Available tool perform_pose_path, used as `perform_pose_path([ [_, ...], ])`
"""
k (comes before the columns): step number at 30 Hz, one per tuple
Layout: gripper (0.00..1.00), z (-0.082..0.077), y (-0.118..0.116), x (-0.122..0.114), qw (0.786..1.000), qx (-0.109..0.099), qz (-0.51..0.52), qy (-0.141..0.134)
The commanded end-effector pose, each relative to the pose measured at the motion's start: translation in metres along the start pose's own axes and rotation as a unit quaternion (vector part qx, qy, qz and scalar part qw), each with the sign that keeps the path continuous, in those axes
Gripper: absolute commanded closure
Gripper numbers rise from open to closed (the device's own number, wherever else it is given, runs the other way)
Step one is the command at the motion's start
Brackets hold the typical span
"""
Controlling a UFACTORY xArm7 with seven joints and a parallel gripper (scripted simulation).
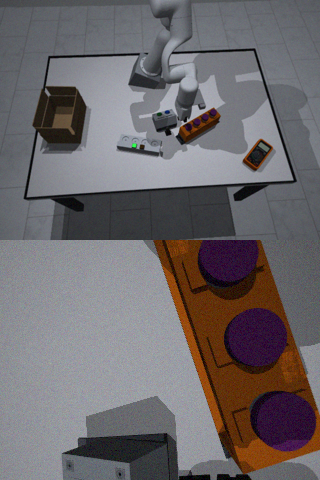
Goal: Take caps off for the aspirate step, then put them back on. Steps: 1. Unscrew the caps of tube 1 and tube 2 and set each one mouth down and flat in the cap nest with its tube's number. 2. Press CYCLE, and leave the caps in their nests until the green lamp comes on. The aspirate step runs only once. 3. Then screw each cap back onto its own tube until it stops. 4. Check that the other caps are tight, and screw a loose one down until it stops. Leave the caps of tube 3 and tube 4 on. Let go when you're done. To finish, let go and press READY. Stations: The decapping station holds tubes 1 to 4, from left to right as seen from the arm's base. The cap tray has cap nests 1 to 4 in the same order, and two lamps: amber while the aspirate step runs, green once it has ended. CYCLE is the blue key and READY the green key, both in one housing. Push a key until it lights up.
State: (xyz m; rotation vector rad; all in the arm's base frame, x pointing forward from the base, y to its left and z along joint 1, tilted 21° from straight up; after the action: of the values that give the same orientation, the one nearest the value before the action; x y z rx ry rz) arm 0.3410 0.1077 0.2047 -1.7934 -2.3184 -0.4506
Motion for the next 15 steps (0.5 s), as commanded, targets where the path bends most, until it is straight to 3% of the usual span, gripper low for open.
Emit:
perform_pose_path([
  [1, 1.00, -0.004, -0.008, -0.009, 0.999, -0.009, -0.036, 0.007],
  [3, 1.00, -0.004, -0.008, -0.009, 0.999, -0.009, -0.036, 0.007],
  [15, 1.00, 0.032, -0.060, -0.059, 0.999, -0.009, -0.036, 0.007],
])
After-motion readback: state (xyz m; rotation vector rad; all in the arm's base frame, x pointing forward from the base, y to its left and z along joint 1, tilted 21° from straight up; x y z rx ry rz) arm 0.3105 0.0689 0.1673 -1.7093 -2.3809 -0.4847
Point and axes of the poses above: the point where the finger pads meet when closed, its own z axis out along the fingers, its own y axis across the jaws, x = y × z, the point moved 7 cm from there along -z, back along the fingers, and after that the axes turned 1 degree about z, right-handed, at the moved point
